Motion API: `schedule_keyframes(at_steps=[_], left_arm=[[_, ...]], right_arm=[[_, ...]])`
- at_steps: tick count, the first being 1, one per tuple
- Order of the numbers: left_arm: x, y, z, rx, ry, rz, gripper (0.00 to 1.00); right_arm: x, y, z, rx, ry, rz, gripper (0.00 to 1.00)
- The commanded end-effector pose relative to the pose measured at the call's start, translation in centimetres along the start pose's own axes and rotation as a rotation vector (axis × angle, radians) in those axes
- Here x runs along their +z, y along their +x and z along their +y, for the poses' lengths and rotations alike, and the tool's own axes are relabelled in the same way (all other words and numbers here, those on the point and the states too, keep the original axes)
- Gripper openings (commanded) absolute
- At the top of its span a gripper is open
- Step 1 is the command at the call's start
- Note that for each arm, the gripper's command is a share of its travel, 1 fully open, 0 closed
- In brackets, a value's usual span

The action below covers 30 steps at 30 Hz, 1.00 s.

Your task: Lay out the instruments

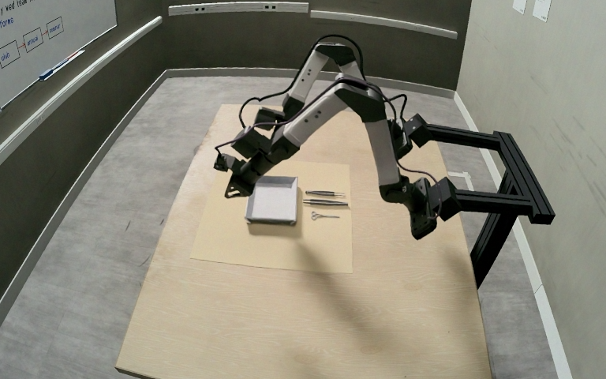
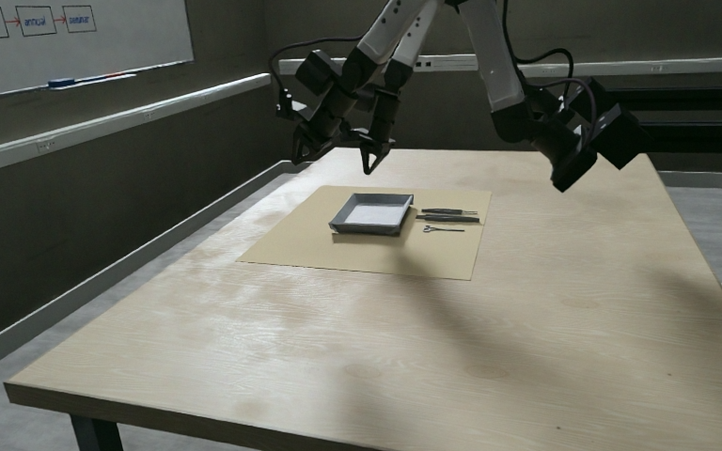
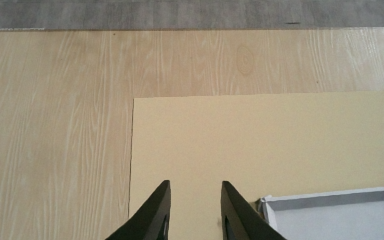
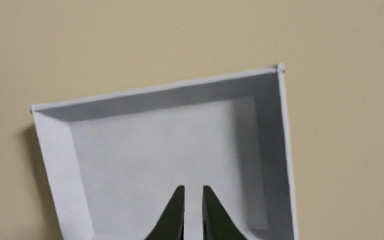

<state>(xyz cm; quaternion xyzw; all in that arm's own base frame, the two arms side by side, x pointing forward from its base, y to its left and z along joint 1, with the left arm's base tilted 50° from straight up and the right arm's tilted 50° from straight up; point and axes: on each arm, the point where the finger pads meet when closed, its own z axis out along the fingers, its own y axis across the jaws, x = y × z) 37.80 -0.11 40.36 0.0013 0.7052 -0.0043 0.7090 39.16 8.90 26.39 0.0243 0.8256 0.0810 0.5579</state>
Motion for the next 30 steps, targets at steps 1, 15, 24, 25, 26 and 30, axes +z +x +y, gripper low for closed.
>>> schedule_keyframes(at_steps=[1,15,24,25,26,30], left_arm=[[-0.7,-2.7,-0.2,-0.005,0.008,-0.072,0.27],[-0.7,-2.7,-0.2,-0.005,0.008,-0.072,0.27],[-0.7,-2.7,-0.2,-0.005,0.008,-0.072,0.27],[-0.7,-2.7,-0.2,-0.005,0.008,-0.072,0.27],[-0.7,-2.7,-0.2,-0.005,0.008,-0.072,0.27],[-0.7,-2.7,-0.2,-0.005,0.008,-0.072,0.27]], right_arm=[[-1.6,-4.1,-0.2,-0.029,-0.038,-0.112,0.10],[-5.7,-11.4,-3.7,-0.108,0.006,-0.325,0.10],[-8.5,-14.6,-5.5,-0.168,0.050,-0.426,0.10],[-8.2,-14.3,-5.8,-0.171,0.055,-0.410,0.10],[-9.0,-15.1,-5.9,-0.174,0.062,-0.443,0.10],[-8.7,-14.0,-6.1,-0.151,0.066,-0.410,0.10]])
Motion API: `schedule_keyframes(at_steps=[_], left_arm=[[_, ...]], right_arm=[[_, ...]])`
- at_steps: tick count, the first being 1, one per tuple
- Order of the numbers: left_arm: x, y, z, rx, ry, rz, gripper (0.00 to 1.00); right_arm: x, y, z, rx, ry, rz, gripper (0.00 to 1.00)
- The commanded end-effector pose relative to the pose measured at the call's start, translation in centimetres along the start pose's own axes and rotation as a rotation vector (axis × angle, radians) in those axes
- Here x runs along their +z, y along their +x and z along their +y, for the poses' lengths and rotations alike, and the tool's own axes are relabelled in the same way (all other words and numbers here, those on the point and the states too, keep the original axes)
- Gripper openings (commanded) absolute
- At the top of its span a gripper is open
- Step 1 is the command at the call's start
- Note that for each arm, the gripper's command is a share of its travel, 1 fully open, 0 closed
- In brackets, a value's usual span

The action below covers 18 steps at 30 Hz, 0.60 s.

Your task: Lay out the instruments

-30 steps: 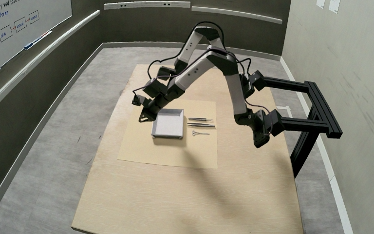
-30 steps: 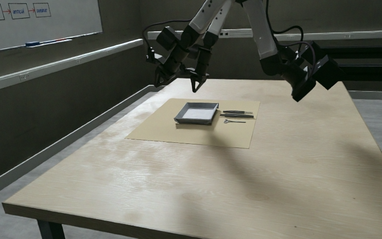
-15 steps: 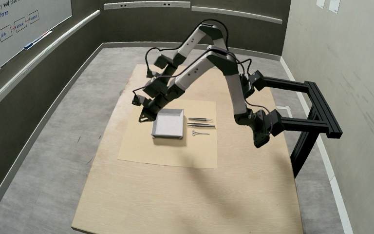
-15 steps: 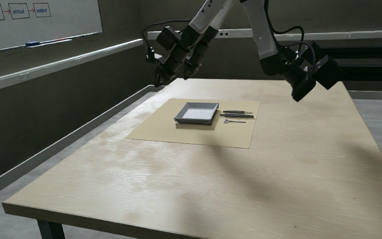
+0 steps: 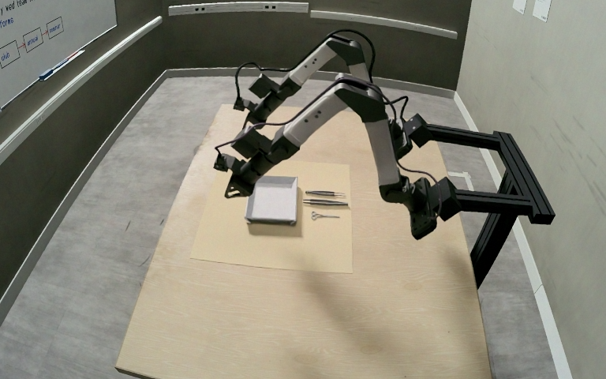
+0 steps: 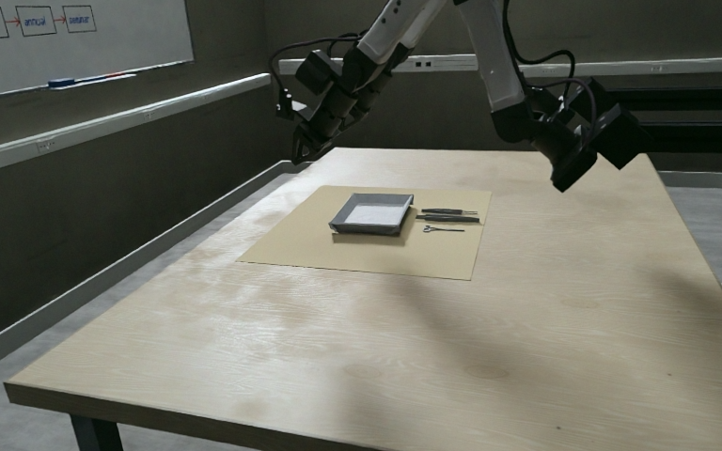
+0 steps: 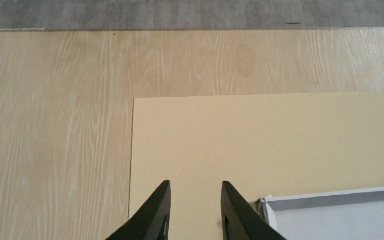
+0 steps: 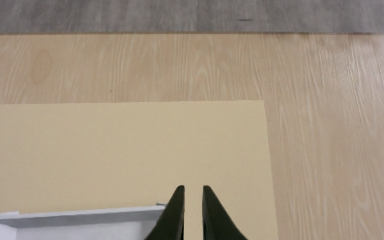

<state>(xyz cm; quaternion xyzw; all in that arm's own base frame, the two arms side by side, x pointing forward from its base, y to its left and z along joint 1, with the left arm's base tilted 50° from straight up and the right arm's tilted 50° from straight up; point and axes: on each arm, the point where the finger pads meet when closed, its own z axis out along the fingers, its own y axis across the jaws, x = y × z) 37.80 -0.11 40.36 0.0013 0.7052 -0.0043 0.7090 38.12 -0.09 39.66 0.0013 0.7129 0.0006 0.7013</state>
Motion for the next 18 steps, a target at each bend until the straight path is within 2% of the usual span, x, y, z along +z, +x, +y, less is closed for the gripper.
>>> schedule_keyframes(at_steps=[1,4,5,7,8,9,10,13,18], left_arm=[[-0.7,-2.7,-0.2,-0.005,0.008,-0.072,0.27],[-0.7,-2.7,-0.2,-0.005,0.008,-0.072,0.27],[0.7,0.6,0.0,0.015,-0.015,0.026,0.27],[0.7,0.6,0.0,0.015,-0.015,0.026,0.27],[-1.1,-3.0,0.5,0.016,-0.030,-0.078,0.27],[-1.5,-3.9,0.4,0.013,-0.021,-0.103,0.27],[-1.3,-3.6,0.0,-0.002,-0.001,-0.094,0.27],[-0.5,-1.9,-0.1,-0.002,0.002,-0.053,0.27],[-0.4,-1.5,-0.1,-0.002,0.002,-0.043,0.27]], right_arm=[[-1.8,-3.7,-0.1,0.005,-0.002,-0.101,0.10],[-1.0,-2.9,-0.2,0.005,-0.001,-0.077,0.10],[-0.3,-0.9,0.4,-0.009,-0.007,-0.034,0.10],[-0.3,-0.9,0.4,-0.009,-0.007,-0.034,0.10],[-0.6,-1.4,-0.1,-0.010,0.009,-0.044,0.10],[-1.0,-1.7,-0.4,-0.004,0.015,-0.050,0.10],[-0.6,-0.5,0.0,0.003,-0.003,-0.016,0.10],[-0.5,-0.2,-0.1,0.001,0.003,-0.008,0.10],[-0.5,0.0,0.3,-0.002,-0.009,-0.003,0.10]])
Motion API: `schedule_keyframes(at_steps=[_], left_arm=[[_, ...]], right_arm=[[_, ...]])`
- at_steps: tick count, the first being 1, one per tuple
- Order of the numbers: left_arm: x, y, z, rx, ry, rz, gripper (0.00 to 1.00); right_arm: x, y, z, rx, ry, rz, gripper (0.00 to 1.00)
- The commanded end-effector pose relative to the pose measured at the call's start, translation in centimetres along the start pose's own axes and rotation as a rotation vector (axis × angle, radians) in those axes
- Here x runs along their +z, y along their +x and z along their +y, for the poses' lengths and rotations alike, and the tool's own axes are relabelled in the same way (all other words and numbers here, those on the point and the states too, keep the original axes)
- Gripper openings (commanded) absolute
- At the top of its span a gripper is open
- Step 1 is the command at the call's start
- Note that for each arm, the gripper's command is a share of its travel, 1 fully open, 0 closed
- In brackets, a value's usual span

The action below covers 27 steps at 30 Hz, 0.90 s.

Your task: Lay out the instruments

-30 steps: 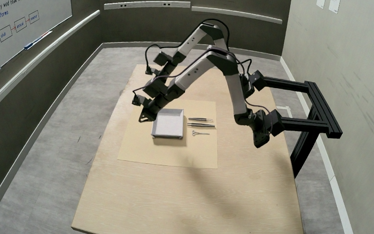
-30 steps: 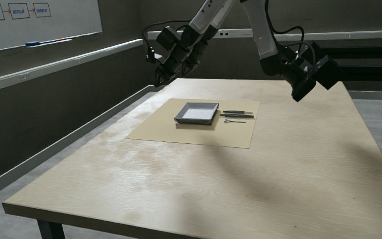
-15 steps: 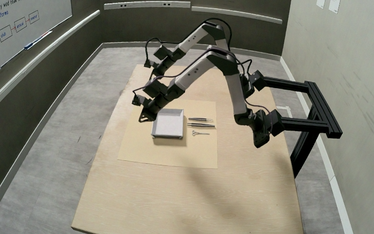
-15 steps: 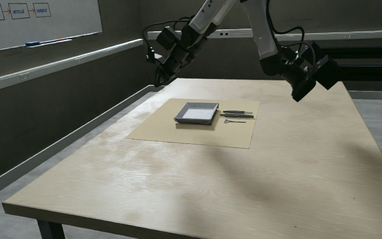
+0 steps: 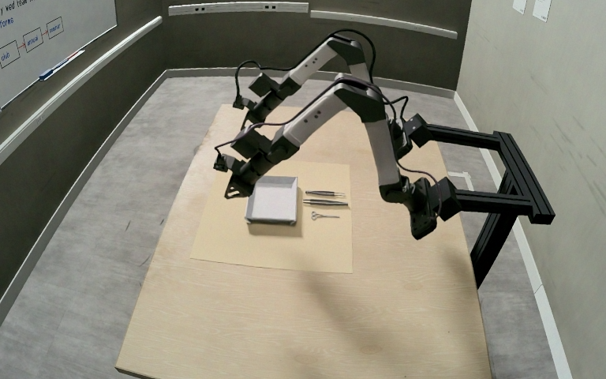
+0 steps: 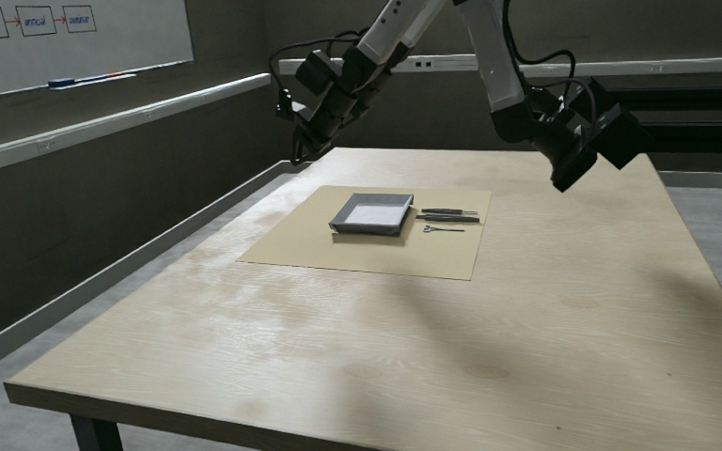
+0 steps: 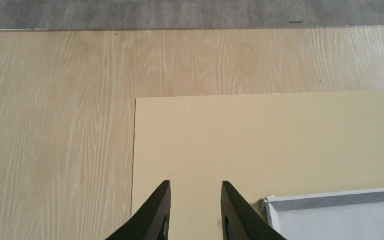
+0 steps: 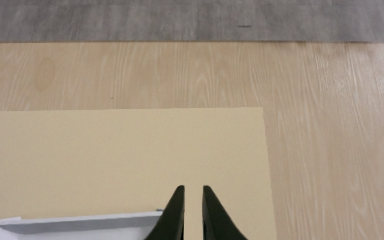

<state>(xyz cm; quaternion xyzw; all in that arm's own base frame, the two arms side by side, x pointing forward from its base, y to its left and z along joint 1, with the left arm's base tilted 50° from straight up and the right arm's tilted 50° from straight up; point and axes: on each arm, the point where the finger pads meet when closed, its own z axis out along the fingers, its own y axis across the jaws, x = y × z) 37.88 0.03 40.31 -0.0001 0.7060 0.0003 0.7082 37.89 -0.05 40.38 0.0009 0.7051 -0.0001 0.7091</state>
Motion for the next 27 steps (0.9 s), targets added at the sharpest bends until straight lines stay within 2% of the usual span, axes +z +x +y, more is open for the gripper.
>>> schedule_keyframes(at_steps=[1,21,24,27], left_arm=[[-0.4,-1.4,-0.3,-0.007,0.011,-0.043,0.27],[0.0,0.5,-0.3,-0.008,0.011,0.008,0.27],[-0.1,-0.2,-0.3,-0.005,0.008,-0.007,0.27],[0.1,1.1,-0.4,-0.008,0.012,0.024,0.27]], right_arm=[[-0.3,0.7,0.3,-0.002,-0.011,0.019,0.10],[-0.5,-0.2,0.4,-0.007,-0.012,0.000,0.10],[-0.3,-0.1,0.3,-0.006,-0.009,0.004,0.10],[-0.5,-0.4,0.4,-0.007,-0.014,-0.005,0.10]])
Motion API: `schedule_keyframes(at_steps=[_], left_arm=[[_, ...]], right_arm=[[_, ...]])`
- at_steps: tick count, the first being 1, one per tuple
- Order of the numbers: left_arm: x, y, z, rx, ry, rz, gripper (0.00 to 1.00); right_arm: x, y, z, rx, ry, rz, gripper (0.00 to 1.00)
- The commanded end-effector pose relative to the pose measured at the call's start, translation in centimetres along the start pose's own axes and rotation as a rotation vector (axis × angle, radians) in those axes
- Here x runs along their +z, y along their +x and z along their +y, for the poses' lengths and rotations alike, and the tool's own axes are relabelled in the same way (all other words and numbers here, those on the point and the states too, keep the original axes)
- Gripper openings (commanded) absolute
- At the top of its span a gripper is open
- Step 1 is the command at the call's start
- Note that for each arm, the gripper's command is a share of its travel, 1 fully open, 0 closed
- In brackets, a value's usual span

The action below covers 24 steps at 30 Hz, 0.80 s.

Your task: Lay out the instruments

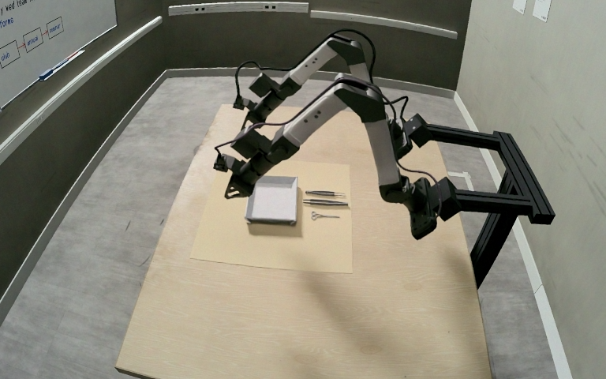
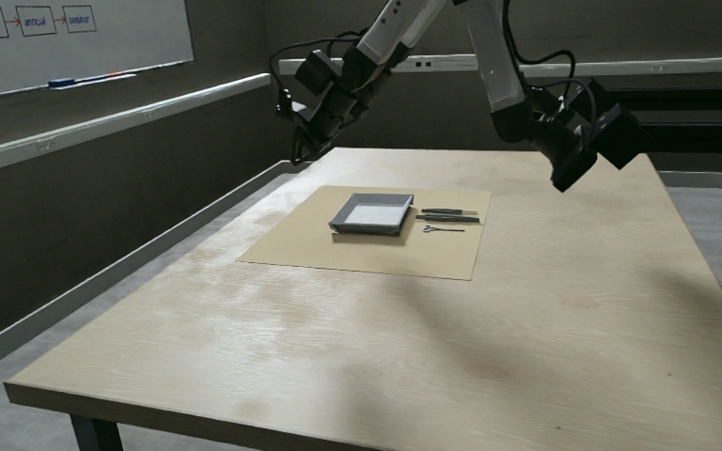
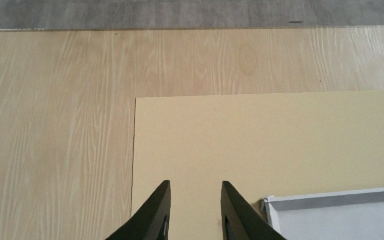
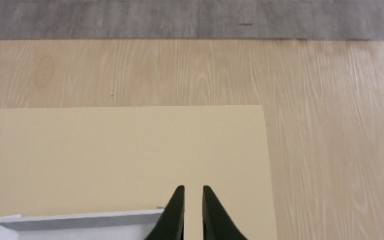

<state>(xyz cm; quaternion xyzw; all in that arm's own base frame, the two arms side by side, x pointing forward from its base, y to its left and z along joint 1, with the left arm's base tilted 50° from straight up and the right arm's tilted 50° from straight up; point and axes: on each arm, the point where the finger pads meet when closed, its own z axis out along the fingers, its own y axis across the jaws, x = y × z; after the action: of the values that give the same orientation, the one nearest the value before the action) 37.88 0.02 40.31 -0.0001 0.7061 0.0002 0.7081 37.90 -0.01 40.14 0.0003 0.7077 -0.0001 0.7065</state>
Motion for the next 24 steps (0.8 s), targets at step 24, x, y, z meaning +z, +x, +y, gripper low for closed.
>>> schedule_keyframes(at_steps=[24], left_arm=[[0.43,0.79,-0.36,-0.007,0.008,0.016,0.27]], right_arm=[[-0.71,-1.20,0.33,-0.006,-0.012,-0.024,0.10]])
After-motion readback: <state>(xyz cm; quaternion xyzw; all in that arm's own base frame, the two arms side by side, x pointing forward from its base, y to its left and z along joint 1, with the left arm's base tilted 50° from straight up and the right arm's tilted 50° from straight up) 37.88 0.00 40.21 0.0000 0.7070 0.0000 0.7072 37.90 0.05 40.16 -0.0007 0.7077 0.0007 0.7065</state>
